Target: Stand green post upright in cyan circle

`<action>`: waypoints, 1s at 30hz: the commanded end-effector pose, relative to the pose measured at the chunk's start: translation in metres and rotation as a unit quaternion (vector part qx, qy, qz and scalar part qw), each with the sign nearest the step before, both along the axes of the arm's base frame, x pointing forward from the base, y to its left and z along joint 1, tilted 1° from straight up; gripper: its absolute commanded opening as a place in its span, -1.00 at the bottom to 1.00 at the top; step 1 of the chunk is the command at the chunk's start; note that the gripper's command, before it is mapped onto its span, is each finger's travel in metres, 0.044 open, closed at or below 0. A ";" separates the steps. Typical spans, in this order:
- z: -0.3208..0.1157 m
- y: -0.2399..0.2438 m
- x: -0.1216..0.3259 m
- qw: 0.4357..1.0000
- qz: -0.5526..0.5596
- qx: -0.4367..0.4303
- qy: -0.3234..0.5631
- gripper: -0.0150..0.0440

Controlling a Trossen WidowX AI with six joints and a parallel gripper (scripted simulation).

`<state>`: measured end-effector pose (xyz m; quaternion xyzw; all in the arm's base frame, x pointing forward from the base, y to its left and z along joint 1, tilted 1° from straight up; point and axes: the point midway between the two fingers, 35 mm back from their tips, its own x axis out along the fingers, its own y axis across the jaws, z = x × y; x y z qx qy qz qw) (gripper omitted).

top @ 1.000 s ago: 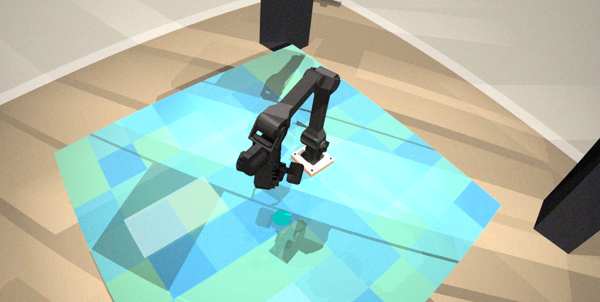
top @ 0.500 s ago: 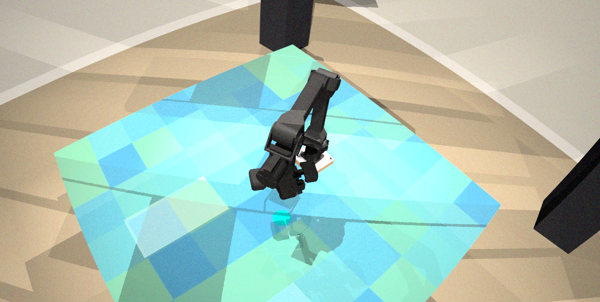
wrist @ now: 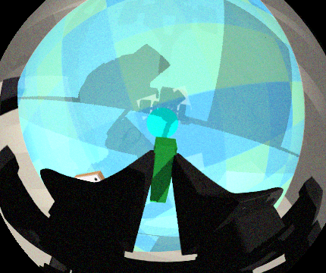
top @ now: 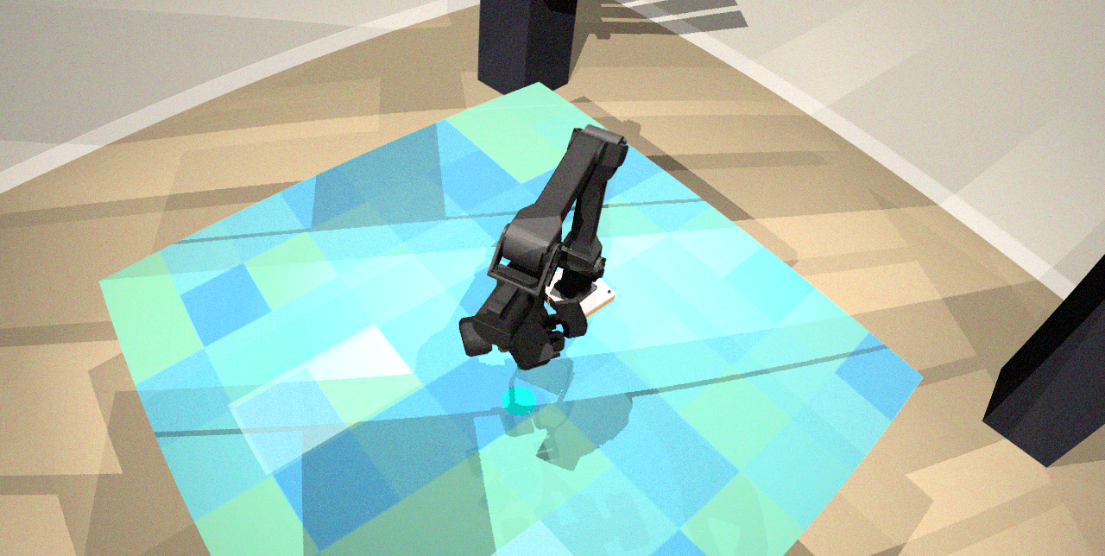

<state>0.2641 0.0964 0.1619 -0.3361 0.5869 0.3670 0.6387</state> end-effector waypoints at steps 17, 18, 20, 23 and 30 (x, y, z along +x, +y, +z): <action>-0.013 0.004 0.010 0.997 -0.031 0.071 -0.022 -0.42; -0.013 0.004 0.011 0.996 -0.032 0.074 -0.024 -0.42; -0.014 0.004 0.012 0.996 -0.035 0.081 -0.026 -0.42; -0.016 0.005 0.014 0.995 -0.040 0.092 -0.030 -0.42; -0.019 0.005 0.017 0.991 -0.049 0.115 -0.039 -0.42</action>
